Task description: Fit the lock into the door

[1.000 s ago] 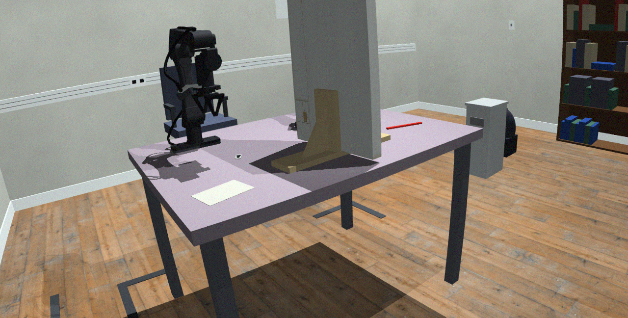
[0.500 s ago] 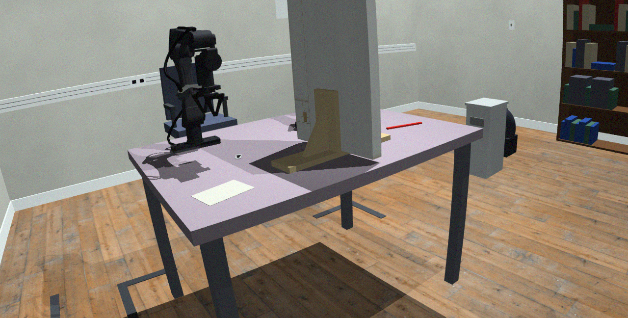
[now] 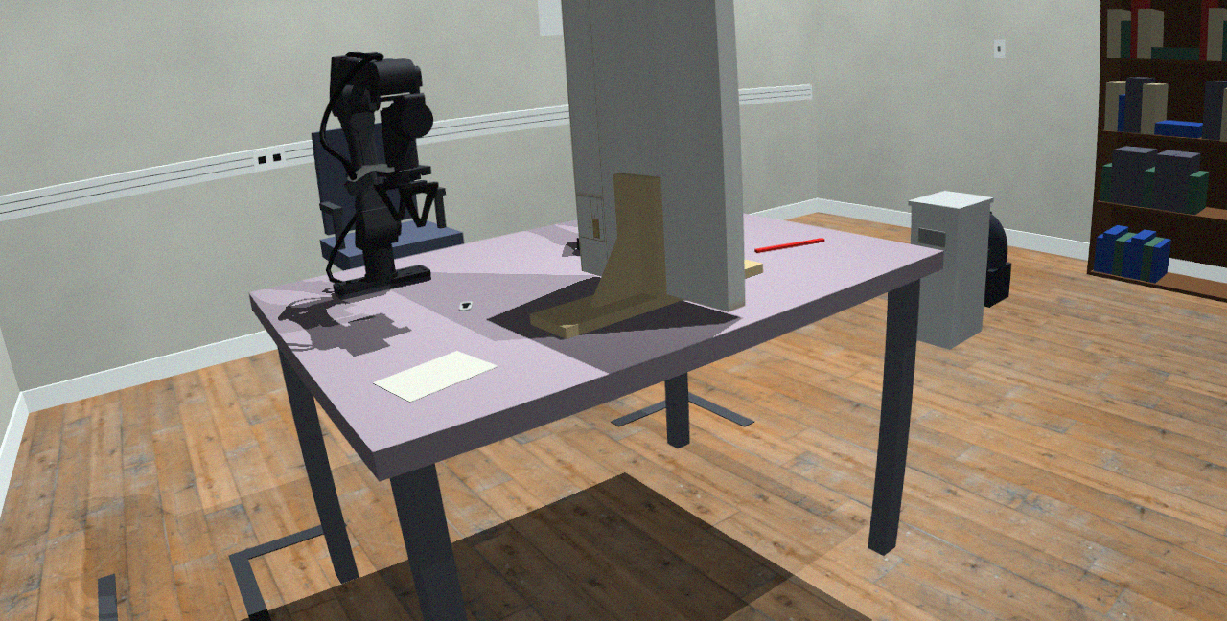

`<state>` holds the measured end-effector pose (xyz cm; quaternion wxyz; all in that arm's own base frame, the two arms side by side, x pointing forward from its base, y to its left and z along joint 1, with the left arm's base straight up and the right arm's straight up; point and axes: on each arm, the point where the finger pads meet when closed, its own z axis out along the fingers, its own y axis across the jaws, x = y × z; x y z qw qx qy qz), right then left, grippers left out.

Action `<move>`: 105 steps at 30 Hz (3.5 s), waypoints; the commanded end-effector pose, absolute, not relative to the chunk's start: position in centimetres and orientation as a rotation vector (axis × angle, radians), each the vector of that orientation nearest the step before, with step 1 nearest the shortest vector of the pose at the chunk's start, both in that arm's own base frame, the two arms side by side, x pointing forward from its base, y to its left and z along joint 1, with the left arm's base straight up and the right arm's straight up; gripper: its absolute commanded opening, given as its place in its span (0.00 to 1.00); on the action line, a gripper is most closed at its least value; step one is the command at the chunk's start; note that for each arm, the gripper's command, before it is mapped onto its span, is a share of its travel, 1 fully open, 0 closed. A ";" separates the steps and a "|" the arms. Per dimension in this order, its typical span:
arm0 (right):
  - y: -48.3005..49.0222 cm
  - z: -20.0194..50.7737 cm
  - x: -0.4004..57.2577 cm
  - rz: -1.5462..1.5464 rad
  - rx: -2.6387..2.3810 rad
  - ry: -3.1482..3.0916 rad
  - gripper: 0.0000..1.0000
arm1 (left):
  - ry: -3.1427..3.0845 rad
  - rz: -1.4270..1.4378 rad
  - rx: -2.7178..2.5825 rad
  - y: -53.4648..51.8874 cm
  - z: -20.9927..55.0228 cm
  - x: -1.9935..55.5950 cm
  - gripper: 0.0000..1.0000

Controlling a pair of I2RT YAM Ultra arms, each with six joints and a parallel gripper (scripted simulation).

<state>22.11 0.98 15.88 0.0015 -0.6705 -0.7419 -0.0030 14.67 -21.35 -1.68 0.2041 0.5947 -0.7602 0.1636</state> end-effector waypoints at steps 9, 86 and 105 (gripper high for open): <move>1.0 16.2 22.0 -0.006 -2.110 -2.333 1.00 | -2.119 0.434 1.662 -21.0 -2.3 14.1 0.77; 1.0 16.2 22.0 -0.006 -2.110 -2.333 1.00 | -2.481 0.551 1.442 -21.1 11.8 14.1 0.77; 1.0 16.2 22.0 -0.006 -2.110 -2.333 1.00 | -2.622 0.585 1.340 -21.1 11.3 14.2 0.77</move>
